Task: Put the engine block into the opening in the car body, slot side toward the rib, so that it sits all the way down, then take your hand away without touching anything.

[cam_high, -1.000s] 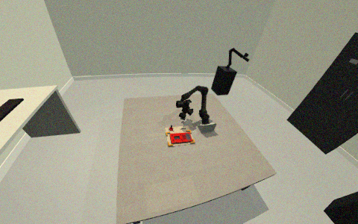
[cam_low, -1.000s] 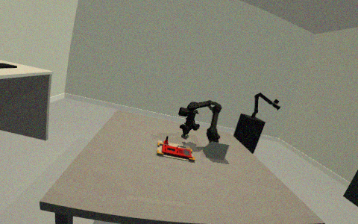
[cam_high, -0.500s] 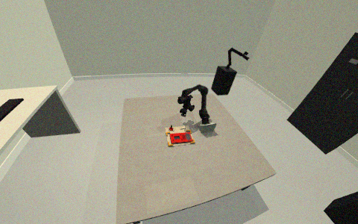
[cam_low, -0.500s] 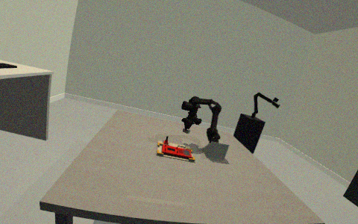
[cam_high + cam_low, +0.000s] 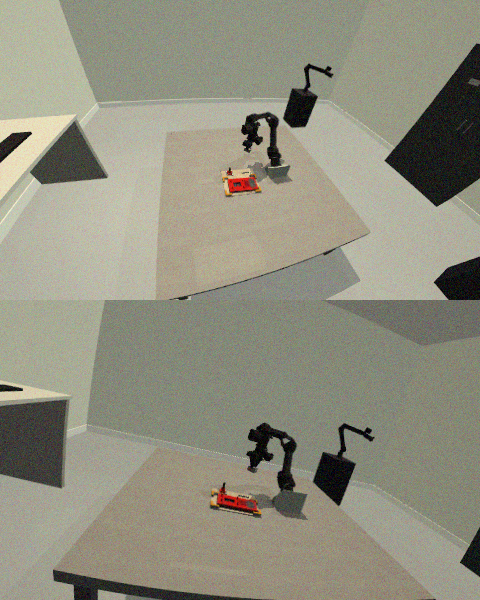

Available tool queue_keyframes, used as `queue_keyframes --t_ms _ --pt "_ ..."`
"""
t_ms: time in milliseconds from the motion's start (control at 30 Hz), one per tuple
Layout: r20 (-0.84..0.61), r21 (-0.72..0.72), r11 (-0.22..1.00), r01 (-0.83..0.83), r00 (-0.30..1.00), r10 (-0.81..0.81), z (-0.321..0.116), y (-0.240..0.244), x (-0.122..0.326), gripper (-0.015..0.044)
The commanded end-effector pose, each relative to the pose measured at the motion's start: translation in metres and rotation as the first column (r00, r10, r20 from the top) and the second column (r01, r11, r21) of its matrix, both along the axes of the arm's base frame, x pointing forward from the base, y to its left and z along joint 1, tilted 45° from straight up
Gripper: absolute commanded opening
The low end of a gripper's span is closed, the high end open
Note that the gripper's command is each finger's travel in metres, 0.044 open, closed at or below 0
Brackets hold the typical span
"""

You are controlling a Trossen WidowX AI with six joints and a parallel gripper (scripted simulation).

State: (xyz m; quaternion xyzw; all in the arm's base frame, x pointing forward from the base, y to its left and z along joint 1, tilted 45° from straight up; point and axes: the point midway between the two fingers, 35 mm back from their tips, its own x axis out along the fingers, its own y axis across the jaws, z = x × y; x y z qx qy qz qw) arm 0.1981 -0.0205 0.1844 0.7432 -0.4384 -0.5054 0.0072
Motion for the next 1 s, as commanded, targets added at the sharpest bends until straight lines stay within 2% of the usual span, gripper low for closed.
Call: queue_keyframes --t_ms 0,433,967 --pt "0.043 0.011 0.998 0.055 0.998 -0.055 -0.001 0.005 0.005 0.0000" --pt "0.240 0.076 0.951 0.298 0.921 -0.308 -0.016 0.021 0.032 0.0000" --pt "0.419 0.184 0.825 0.535 0.717 -0.558 -0.048 0.042 0.063 0.0000"
